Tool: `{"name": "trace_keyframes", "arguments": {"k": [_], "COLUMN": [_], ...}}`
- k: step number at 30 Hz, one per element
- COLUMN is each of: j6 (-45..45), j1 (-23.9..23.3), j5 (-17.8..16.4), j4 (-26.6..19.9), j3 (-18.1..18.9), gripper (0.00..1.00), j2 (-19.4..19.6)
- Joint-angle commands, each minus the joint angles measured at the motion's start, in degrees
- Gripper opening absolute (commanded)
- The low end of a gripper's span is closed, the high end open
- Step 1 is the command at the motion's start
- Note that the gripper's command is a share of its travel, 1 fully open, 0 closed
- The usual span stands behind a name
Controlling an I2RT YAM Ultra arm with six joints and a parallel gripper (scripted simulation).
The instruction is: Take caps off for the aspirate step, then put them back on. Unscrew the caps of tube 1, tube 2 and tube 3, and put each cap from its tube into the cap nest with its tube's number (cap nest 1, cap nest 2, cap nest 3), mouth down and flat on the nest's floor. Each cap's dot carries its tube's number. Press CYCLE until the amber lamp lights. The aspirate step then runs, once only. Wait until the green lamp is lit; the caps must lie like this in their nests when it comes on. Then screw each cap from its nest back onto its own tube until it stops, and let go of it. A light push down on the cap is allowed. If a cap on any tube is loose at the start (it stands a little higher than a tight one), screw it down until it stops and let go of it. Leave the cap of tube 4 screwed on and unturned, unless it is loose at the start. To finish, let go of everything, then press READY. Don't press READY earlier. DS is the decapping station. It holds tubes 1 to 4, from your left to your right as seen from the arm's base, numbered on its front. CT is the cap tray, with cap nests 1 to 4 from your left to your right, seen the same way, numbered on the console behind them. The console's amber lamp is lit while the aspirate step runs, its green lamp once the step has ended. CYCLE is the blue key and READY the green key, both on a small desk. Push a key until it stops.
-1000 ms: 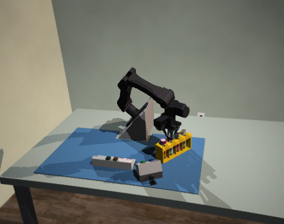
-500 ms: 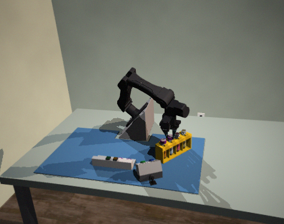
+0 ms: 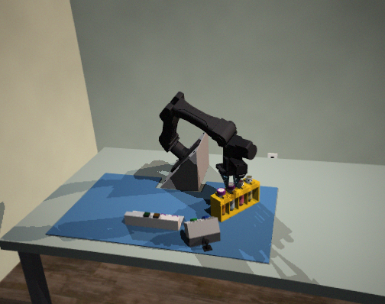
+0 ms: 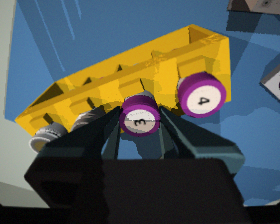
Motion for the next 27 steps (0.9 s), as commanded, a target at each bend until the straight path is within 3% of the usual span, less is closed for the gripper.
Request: {"name": "trace_keyframes", "arguments": {"k": [1, 11, 13, 27], "j6": [-13.28, -41.92, -41.92, -82.01], "j1": [0.75, 0.76, 0.76, 0.77], "j5": [0.17, 0.16, 0.16, 0.14], "j4": [0.00, -0.04, -0.04, -0.09], "j3": [0.57, 0.59, 0.59, 0.63], "gripper": [0.00, 0.00, 0.00, 0.00], "j2": [-0.44, -0.44, -0.44, -0.45]}}
